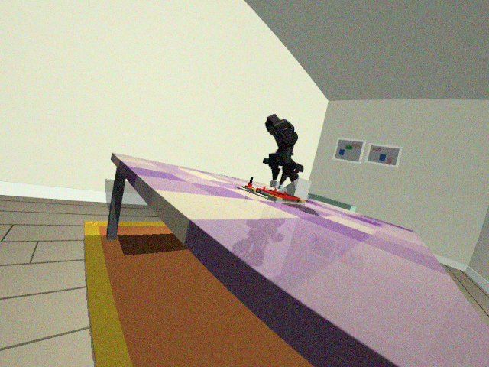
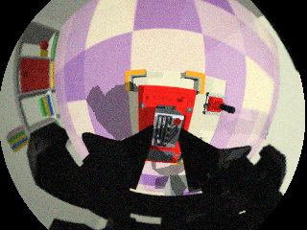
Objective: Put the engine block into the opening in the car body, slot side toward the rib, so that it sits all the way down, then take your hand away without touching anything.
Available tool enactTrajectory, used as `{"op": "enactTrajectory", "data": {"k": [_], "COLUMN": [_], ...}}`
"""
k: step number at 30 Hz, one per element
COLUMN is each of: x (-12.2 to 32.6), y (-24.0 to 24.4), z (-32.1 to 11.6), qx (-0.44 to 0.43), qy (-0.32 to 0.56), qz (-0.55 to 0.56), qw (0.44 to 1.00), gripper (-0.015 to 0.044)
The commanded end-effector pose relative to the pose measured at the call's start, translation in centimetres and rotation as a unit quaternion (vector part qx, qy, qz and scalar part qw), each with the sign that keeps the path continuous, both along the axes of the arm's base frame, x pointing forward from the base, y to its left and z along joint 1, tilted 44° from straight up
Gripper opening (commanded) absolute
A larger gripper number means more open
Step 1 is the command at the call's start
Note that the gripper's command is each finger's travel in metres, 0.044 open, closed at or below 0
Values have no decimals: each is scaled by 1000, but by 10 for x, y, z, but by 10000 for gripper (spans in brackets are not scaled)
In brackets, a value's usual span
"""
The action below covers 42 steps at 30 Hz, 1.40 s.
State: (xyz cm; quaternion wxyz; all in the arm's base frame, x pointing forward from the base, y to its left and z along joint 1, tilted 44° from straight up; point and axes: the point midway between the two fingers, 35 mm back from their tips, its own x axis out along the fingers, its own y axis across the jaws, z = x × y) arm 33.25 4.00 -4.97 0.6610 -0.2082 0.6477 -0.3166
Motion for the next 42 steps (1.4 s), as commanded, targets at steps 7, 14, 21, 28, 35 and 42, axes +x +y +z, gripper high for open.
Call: {"op": "enactTrajectory", "data": {"k": [7, 14, 21, 28, 35, 42], "x": [0, 0, 0, 0, -1, -1], "y": [0, -2, -3, -4, -5, -6], "z": [0, -1, -2, -3, -4, -5], "qx": [3, 2, 1, 2, 2, 2], "qy": [32, 15, -2, 11, 15, 11], "qz": [33, 15, -3, 11, 15, 12], "qw": [999, 1000, 1000, 1000, 1000, 1000], "gripper": [158, 158, 158, 158, 158, 158]}}
